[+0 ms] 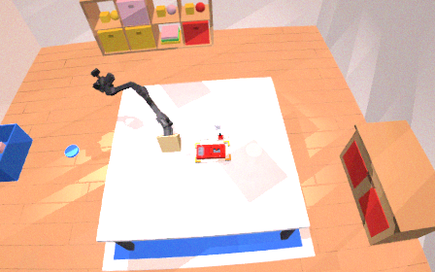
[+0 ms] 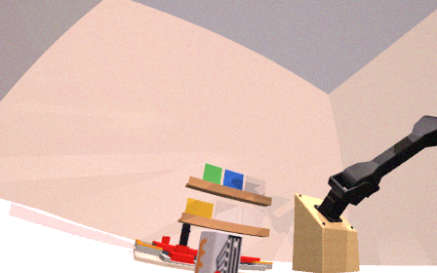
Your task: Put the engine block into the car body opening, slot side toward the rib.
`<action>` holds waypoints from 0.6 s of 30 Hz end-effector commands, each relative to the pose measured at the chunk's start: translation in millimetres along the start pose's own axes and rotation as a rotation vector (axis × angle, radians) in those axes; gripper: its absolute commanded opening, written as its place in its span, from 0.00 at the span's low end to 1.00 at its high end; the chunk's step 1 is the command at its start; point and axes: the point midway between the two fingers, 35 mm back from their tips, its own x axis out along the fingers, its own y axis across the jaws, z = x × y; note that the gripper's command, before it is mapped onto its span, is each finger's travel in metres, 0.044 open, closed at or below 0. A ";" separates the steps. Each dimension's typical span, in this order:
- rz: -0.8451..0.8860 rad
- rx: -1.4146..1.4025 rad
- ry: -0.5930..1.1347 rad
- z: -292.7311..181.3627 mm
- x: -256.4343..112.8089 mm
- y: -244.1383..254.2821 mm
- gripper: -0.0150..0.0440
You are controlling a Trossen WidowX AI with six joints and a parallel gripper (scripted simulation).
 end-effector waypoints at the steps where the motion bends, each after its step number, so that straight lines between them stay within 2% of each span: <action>1: 0.000 0.000 0.000 0.0 0.0 0.0 0.98; 5: 0.009 0.002 0.007 -7.1 7.7 10.7 1.00; 18: 0.092 0.032 0.073 -78.3 59.1 99.5 1.00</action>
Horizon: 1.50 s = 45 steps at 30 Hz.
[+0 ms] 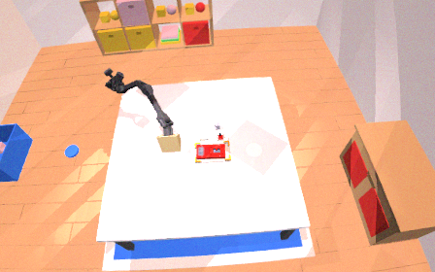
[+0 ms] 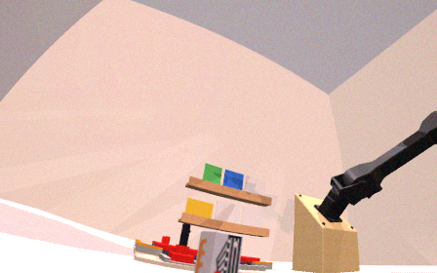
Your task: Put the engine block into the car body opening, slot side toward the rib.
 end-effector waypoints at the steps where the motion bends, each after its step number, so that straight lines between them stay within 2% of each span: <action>1: 0.013 0.017 0.015 -21.1 11.5 14.6 1.00; 12: 0.092 0.058 0.082 -97.3 44.6 83.5 1.00; 23: 0.185 0.117 0.174 -193.9 57.1 153.5 1.00; 34: 0.278 0.191 0.287 -295.0 43.3 211.4 1.00; 45: 0.380 0.259 0.412 -390.9 5.7 259.7 1.00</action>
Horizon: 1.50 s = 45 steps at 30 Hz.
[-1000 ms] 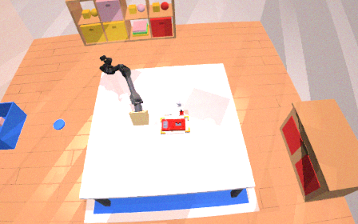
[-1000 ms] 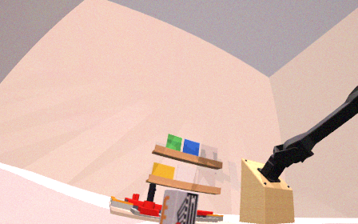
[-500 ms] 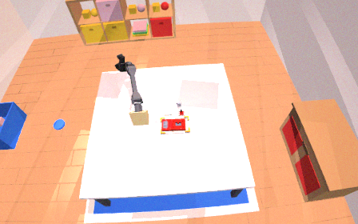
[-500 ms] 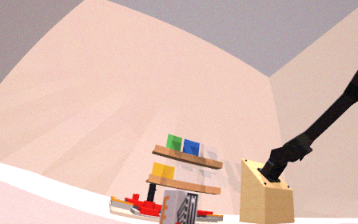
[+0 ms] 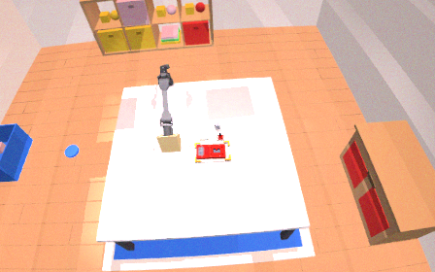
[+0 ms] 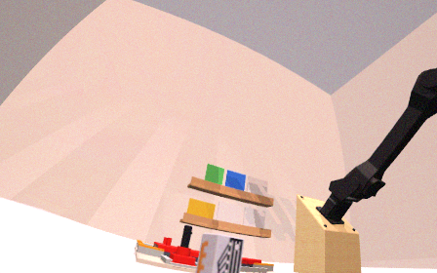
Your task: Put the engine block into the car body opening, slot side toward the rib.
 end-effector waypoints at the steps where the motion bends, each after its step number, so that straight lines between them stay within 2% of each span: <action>1: 0.031 0.022 0.035 -33.6 0.5 6.4 1.00; 12: 0.181 0.049 0.151 -136.3 -6.4 45.9 1.00; 25: 0.388 0.062 0.270 -239.7 -39.9 95.6 1.00; 34: 0.594 0.081 0.350 -313.1 -87.7 142.9 1.00; 45: 0.890 0.190 0.421 -384.4 -175.4 208.4 1.00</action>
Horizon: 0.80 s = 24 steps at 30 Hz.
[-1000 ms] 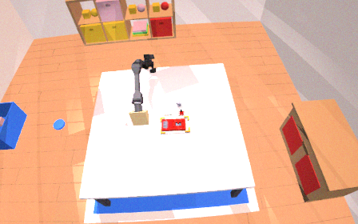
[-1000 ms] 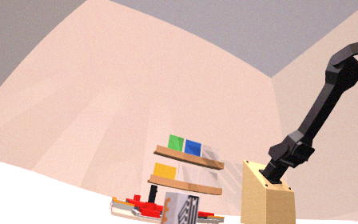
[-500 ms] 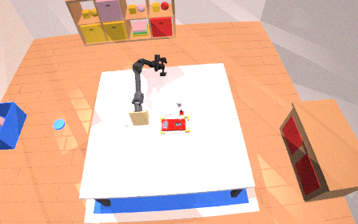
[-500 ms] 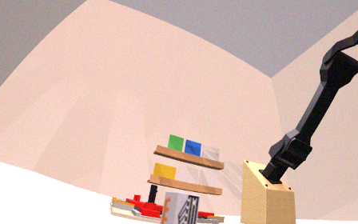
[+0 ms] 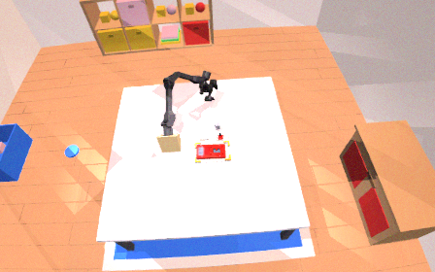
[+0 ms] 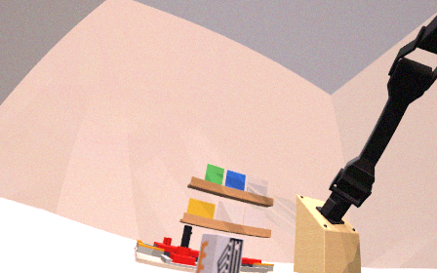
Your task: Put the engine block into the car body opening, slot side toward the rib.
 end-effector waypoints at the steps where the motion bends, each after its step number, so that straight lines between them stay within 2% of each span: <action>1: 0.117 0.035 0.003 -29.0 6.1 35.7 1.00; 11: 0.359 0.197 -0.012 -99.7 -14.9 115.7 1.00; 24: 0.538 0.536 -0.090 -154.3 -73.0 199.5 1.00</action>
